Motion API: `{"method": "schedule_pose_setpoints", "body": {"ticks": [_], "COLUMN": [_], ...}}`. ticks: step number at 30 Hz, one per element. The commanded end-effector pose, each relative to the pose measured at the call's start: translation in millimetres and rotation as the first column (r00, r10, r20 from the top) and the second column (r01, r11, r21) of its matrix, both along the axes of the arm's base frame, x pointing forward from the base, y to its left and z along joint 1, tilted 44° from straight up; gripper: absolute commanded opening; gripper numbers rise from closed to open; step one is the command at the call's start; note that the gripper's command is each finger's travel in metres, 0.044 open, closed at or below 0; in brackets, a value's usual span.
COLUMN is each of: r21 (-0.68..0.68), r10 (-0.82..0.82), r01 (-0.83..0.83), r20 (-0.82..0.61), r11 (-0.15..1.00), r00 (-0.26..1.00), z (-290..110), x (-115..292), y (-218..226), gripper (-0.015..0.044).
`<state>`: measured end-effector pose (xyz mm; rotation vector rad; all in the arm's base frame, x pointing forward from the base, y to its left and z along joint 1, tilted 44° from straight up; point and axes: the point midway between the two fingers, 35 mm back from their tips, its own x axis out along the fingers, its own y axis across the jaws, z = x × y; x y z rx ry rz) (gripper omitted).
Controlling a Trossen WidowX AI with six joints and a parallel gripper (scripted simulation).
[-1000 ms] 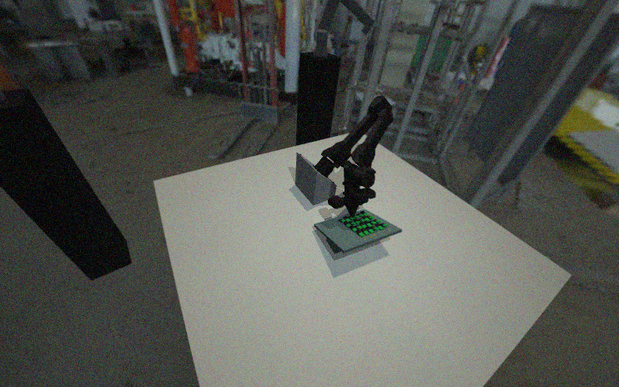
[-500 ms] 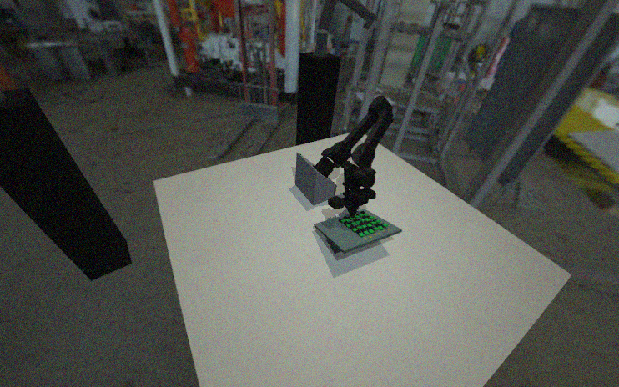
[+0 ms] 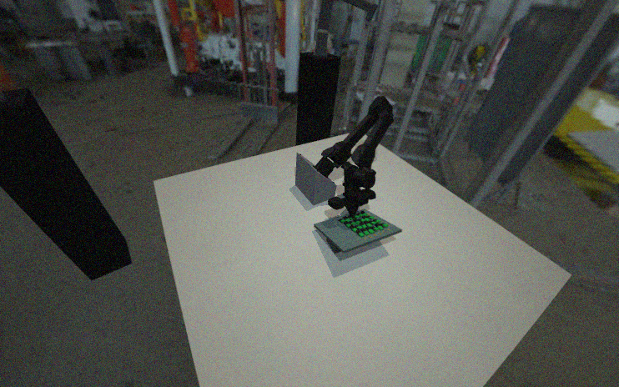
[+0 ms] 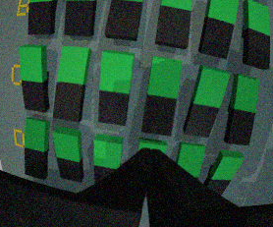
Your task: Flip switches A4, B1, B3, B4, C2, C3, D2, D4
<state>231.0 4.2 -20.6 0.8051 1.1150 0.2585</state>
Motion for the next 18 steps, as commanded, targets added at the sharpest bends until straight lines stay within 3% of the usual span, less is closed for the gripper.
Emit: {"method": "schedule_pose_setpoints", "body": {"ticks": [1, 8, 18], "r21": [-0.001, -0.001, -0.009], "r10": [-0.003, 0.0, -0.021], "r01": [0.003, 0.0, 0.021], "r20": [-0.004, 0.0, 0.011], "r11": [1.0, 1.0, 1.0], "r00": [1.0, 1.0, 1.0], "z": [-1, 0, 43], "x": [0, 0, -31], "y": [0, -1, -36], "gripper": [0.0, 0.0, 0.0]}}
